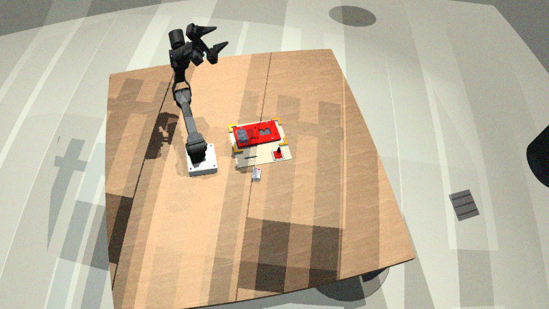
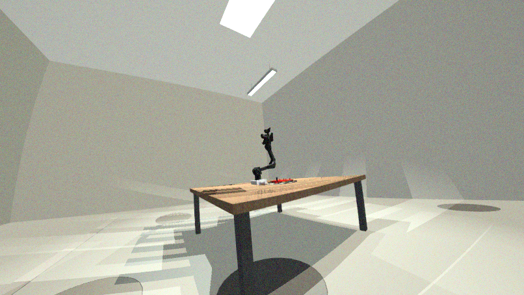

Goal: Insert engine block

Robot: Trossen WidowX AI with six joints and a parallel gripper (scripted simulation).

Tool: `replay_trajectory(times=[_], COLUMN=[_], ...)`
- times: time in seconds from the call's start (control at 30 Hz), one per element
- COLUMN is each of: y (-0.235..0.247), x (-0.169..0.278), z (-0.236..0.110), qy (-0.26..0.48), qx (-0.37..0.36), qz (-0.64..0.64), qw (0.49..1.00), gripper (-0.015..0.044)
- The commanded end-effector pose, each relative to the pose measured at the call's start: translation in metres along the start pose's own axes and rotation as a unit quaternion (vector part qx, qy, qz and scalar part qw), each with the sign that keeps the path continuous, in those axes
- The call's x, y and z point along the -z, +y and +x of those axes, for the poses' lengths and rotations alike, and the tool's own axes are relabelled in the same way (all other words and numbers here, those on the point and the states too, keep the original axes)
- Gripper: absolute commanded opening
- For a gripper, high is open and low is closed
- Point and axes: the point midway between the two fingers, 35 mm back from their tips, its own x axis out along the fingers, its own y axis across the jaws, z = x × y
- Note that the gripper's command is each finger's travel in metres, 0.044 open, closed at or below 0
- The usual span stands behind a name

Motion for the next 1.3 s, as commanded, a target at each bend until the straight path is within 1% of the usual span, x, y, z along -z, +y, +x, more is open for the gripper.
replay_trajectory(times=[0.0,0.03,0.17,0.4,0.63,0.93,1.27], y=[0.0,0.0,0.003,0.007,-0.001,-0.027,-0.074], x=[0.0,-0.001,-0.015,-0.066,-0.118,-0.179,-0.236], z=[0.0,0.0,0.002,0.012,0.022,0.037,0.051], qy=[0.0,0.0,-0.01,-0.045,-0.082,-0.13,-0.177], qx=[0.0,0.0,-0.002,0.001,0.019,0.062,0.131], qz=[0.0,0.0,0.009,0.04,0.083,0.129,0.17], qw=[1.0,1.0,1.0,0.998,0.993,0.981,0.96], gripper=[0.0426,0.044,0.044,0.044,0.044,0.044,0.044])
